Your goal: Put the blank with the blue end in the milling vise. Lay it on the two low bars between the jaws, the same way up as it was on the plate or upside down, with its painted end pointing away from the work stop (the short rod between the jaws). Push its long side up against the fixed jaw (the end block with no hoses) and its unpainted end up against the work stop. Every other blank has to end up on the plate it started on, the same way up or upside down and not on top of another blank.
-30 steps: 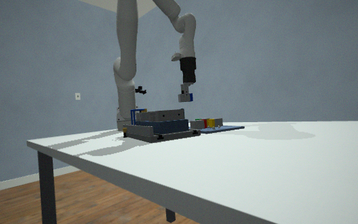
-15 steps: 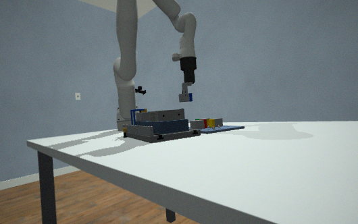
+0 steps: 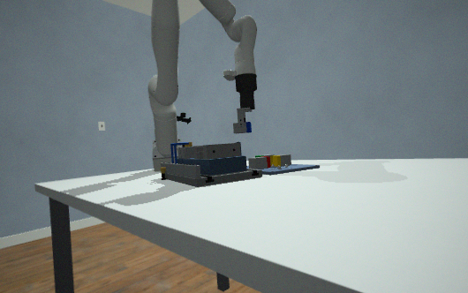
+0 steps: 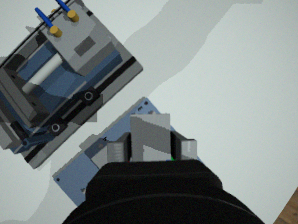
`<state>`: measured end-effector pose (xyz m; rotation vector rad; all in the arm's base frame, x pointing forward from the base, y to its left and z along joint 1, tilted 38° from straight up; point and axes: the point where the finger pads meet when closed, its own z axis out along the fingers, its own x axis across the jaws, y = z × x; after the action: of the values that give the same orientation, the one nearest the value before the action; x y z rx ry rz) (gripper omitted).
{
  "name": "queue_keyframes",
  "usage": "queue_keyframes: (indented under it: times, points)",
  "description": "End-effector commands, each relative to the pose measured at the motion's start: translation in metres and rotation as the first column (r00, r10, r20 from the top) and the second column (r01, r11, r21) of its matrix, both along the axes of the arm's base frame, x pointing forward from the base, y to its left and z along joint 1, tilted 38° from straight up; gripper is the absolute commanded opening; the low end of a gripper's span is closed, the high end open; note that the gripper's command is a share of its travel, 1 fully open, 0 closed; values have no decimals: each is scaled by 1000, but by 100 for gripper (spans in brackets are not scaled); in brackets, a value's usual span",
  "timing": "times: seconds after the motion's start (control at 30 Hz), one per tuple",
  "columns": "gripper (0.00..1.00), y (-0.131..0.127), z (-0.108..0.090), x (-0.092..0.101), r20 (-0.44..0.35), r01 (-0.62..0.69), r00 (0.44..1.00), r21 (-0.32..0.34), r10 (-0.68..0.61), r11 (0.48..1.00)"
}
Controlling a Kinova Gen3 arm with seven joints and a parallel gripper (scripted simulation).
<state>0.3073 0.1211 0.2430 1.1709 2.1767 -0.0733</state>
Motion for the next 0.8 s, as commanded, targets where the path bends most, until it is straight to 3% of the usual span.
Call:
queue_keyframes:
  times: [0.0, 0.47, 0.77]
  points:
    - [0, 1, 0, 0, 6, 11, 1000, 9, -11, 1000]
    - [0, 1, 1, 0, 68, 172, 981, 128, -181, 977]
    - [0, 1, 0, 0, 81, 213, 970, 160, -228, 964]
